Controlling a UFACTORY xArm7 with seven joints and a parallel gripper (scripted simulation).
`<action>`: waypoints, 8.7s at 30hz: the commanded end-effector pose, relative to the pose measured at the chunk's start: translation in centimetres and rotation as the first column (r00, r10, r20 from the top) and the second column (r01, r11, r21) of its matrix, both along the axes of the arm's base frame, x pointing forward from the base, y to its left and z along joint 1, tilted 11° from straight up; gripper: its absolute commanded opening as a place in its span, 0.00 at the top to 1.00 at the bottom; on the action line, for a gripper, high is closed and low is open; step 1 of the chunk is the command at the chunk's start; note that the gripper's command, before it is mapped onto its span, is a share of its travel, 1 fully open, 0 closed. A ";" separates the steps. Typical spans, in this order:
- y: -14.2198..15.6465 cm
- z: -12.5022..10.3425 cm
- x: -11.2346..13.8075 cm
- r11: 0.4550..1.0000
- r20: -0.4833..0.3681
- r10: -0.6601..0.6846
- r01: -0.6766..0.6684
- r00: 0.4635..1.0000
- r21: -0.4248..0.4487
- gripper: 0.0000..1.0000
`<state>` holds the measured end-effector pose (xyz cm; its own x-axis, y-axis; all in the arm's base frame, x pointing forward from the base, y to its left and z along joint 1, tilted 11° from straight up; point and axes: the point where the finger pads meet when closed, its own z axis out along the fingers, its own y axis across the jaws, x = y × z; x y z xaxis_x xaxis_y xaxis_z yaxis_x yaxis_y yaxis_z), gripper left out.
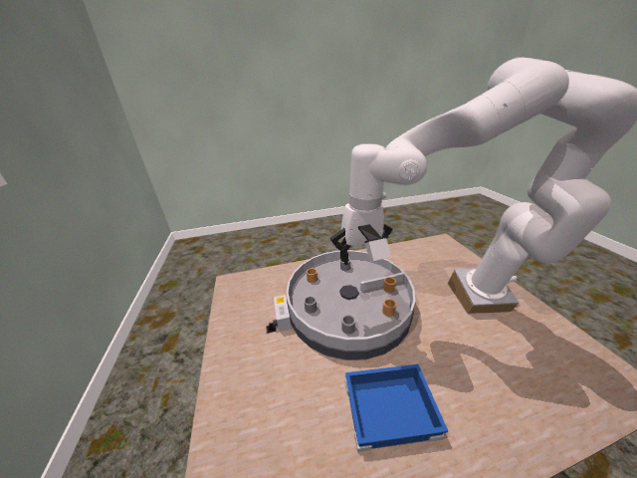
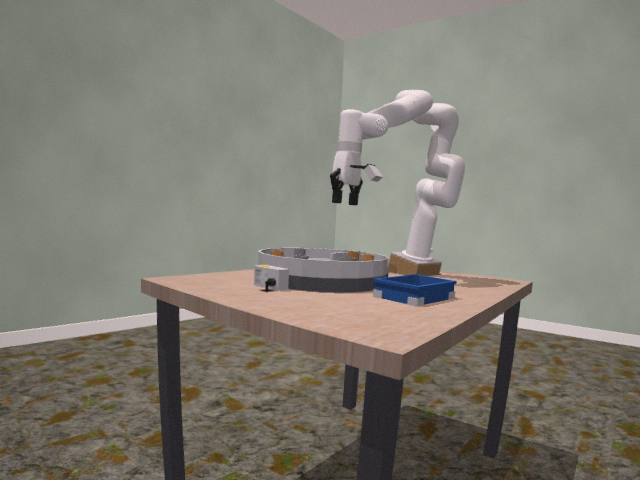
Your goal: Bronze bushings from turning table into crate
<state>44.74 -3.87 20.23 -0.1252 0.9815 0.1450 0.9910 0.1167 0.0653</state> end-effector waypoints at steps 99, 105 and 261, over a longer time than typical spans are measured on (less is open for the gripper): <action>-4.0 -4.4 -12.6 0.999 -0.023 -0.031 0.032 0.999 0.033 0.85; -4.0 -4.4 -12.6 0.999 -0.023 -0.031 0.032 0.999 0.033 0.85; -4.0 -4.4 -12.6 0.999 -0.023 -0.031 0.032 0.999 0.033 0.85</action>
<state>32.02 -7.85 15.72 -0.0905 0.9792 0.1815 0.9955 0.0840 0.0432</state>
